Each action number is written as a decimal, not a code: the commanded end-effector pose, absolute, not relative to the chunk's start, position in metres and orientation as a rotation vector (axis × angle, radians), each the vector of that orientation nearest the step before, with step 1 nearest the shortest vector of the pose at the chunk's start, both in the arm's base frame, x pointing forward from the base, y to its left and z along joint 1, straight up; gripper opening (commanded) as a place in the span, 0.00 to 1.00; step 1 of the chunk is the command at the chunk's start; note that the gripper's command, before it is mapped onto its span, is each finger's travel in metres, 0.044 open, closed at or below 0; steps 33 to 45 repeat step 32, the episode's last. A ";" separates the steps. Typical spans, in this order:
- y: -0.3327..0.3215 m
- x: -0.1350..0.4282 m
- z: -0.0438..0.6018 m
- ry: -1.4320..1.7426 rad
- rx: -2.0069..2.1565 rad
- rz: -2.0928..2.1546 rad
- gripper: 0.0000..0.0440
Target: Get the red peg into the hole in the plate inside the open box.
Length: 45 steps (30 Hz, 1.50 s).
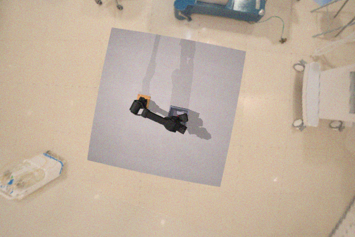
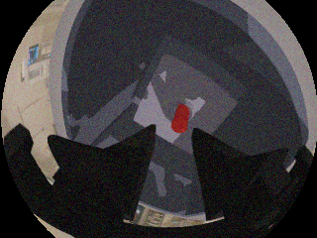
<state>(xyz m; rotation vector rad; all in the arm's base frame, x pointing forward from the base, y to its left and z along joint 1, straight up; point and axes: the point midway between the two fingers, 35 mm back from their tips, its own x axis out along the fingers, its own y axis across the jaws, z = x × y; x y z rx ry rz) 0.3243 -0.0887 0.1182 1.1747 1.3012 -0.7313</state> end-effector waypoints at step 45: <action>-0.107 0.370 0.160 1.220 1.262 -0.390 0.34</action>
